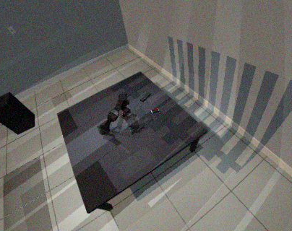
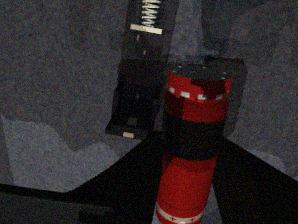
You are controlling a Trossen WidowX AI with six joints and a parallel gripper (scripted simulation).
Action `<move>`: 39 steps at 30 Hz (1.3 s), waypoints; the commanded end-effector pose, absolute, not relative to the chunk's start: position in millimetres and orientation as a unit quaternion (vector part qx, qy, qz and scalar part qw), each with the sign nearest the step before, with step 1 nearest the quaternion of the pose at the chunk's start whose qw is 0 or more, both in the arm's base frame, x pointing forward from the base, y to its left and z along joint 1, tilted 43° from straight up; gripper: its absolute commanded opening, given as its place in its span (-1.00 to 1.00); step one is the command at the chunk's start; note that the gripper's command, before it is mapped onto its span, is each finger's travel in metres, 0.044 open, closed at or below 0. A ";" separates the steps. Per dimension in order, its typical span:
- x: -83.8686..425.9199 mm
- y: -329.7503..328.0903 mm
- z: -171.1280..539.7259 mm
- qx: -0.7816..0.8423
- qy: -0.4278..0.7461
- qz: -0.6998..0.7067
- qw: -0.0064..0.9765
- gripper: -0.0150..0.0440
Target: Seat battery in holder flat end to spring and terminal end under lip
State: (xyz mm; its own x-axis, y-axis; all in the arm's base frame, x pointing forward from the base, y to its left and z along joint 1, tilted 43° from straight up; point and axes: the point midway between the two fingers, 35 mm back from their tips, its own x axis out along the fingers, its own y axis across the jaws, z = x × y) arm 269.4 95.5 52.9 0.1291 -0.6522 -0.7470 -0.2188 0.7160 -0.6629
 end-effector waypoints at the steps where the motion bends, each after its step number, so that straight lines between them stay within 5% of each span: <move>1: 278.6 111.0 40.2 -0.317 0.633 -0.181 0.683 -0.24; 39: 287.0 86.3 -3.9 -0.262 0.746 -0.255 0.557 -0.24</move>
State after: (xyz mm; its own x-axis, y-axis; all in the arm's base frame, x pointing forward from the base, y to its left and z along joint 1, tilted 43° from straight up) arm 285.5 85.8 -2.6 -0.2240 -0.6780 -0.7000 -0.1138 0.7316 -0.6722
